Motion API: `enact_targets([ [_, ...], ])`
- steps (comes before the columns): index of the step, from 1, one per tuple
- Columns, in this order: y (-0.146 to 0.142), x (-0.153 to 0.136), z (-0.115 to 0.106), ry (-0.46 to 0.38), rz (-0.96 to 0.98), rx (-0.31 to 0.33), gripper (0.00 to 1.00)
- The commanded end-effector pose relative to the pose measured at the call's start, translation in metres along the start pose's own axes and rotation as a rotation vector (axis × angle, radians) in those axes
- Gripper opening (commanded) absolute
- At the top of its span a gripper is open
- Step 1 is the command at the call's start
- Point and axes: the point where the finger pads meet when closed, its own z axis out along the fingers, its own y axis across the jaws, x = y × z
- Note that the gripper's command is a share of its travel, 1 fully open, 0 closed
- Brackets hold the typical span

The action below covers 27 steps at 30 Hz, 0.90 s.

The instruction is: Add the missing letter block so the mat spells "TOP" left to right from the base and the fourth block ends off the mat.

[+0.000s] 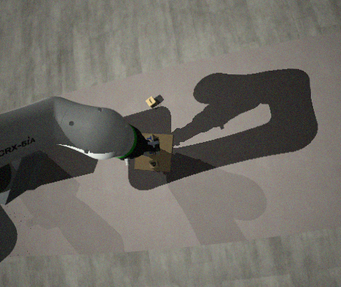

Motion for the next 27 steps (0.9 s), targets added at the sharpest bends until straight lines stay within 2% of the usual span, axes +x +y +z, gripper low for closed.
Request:
enact_targets([
  [1,0.0002,0.0001,-0.0001,0.000,0.000,0.000,0.16],
  [16,0.0002,0.0001,-0.0001,0.000,0.000,0.000,0.28],
  [27,0.0002,0.0001,-0.0001,0.000,0.000,0.000,0.28],
])
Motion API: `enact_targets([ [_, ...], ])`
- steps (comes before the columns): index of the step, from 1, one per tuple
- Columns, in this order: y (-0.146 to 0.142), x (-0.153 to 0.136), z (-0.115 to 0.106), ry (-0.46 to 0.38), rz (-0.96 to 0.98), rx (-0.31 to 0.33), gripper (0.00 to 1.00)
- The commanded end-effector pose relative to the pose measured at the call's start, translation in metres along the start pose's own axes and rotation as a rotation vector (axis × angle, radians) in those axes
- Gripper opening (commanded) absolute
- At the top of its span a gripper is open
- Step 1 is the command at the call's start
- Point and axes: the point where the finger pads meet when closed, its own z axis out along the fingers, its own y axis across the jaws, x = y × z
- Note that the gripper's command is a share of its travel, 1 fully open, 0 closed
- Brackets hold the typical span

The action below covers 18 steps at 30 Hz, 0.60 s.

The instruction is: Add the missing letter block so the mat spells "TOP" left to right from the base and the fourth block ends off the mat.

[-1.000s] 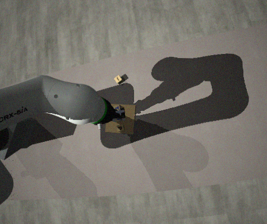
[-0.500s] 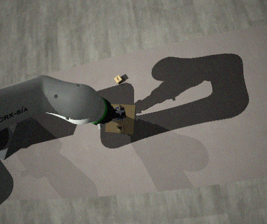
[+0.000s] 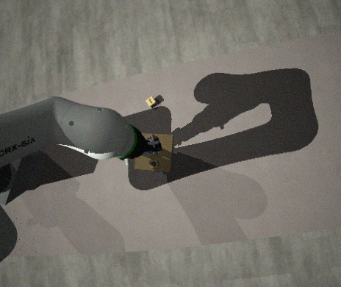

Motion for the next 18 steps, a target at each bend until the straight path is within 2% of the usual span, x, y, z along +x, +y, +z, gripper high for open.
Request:
enact_targets([
  [1,0.000,0.000,0.000,0.000,0.000,0.000,0.28],
  [7,0.000,0.000,-0.010,0.000,0.000,0.000,0.28],
  [13,0.000,0.000,-0.038,0.000,0.000,0.000,0.28],
  [15,0.000,0.000,-0.038,0.000,0.000,0.000,0.28],
  [18,0.000,0.000,-0.054,0.000,0.000,0.000,0.28],
])
